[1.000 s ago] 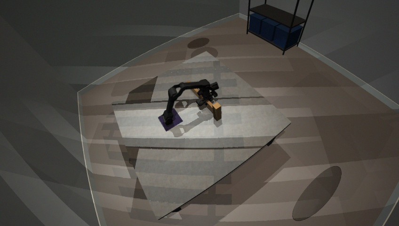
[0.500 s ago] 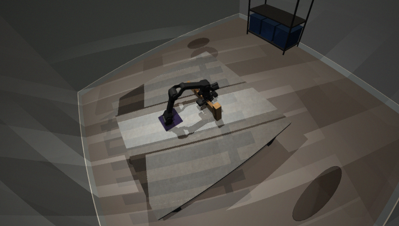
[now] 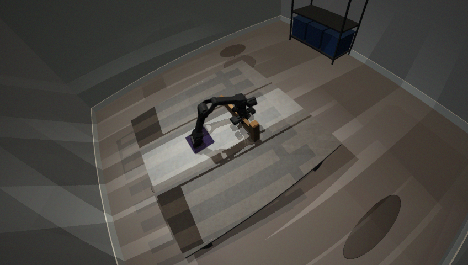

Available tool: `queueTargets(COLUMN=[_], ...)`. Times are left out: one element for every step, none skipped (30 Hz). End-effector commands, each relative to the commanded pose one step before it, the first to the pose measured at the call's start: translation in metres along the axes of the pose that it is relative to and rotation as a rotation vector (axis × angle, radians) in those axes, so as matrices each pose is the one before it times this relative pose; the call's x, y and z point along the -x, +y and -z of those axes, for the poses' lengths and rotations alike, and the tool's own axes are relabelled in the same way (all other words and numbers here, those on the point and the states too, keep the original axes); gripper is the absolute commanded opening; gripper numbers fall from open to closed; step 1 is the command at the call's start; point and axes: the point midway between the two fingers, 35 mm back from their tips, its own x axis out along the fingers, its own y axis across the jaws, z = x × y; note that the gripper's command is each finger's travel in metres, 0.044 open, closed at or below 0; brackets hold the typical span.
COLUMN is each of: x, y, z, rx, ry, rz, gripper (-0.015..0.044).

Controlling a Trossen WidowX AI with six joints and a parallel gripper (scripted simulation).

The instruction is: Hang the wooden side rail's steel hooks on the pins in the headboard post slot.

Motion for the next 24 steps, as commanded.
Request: queueTargets(x=[0.00305, 0.00008, 0.00008, 0.00008, 0.00008, 0.00008, 0.00008, 0.00008, 0.00008, 0.00008, 0.00008, 0.00008, 0.00008, 0.00008, 0.00008, 0.00008, 0.00008, 0.00008, 0.00001, -0.0001, -0.00011, -0.00011, -0.00011, -0.0001], y=[-0.00077, -0.00007, -0.00007, -0.00007, -0.00007, -0.00007, -0.00007, -0.00007, -0.00007, -0.00007, -0.00007, -0.00007, -0.00007, -0.00007, -0.00007, -0.00007, -0.00007, -0.00007, -0.00012, -0.00011, -0.00011, -0.00011, -0.00008, -0.00001], z=[0.00144, 0.00008, 0.00008, 0.00008, 0.00008, 0.00008, 0.00008, 0.00008, 0.00008, 0.00008, 0.00008, 0.00008, 0.00008, 0.00008, 0.00008, 0.00008, 0.00008, 0.00008, 0.00012, 0.00011, 0.00011, 0.00011, 0.00011, 0.0001], rx=[0.0027, 0.0, 0.0, 0.0, 0.0, 0.0, 0.0, 0.0, 0.0, 0.0, 0.0, 0.0, 0.0, 0.0, 0.0, 0.0, 0.0, 0.0, 0.0, 0.0, 0.0, 0.0, 0.0, 0.0], ry=[0.005, 0.00001, 0.00001, 0.00001, 0.00001, 0.00001, 0.00001, 0.00001, 0.00001, 0.00001, 0.00001, 0.00001, 0.00001, 0.00001, 0.00001, 0.00001, 0.00001, 0.00001, 0.00001, 0.00001, 0.00001, 0.00001, 0.00001, 0.00001], rz=[0.00726, 0.00001, 0.00001, 0.00001, 0.00001, 0.00001, 0.00001, 0.00001, 0.00001, 0.00001, 0.00001, 0.00001, 0.00001, 0.00001, 0.00001, 0.00001, 0.00001, 0.00001, 0.00001, 0.00001, 0.00001, 0.00001, 0.00001, 0.0], gripper=[0.0, 0.0, 0.0, 0.0, 0.0, 0.0, 0.0, 0.0, 0.0, 0.0, 0.0, 0.0, 0.0, 0.0, 0.0, 0.0, 0.0, 0.0, 0.0, 0.0, 0.0, 0.0, 0.0, 0.0])
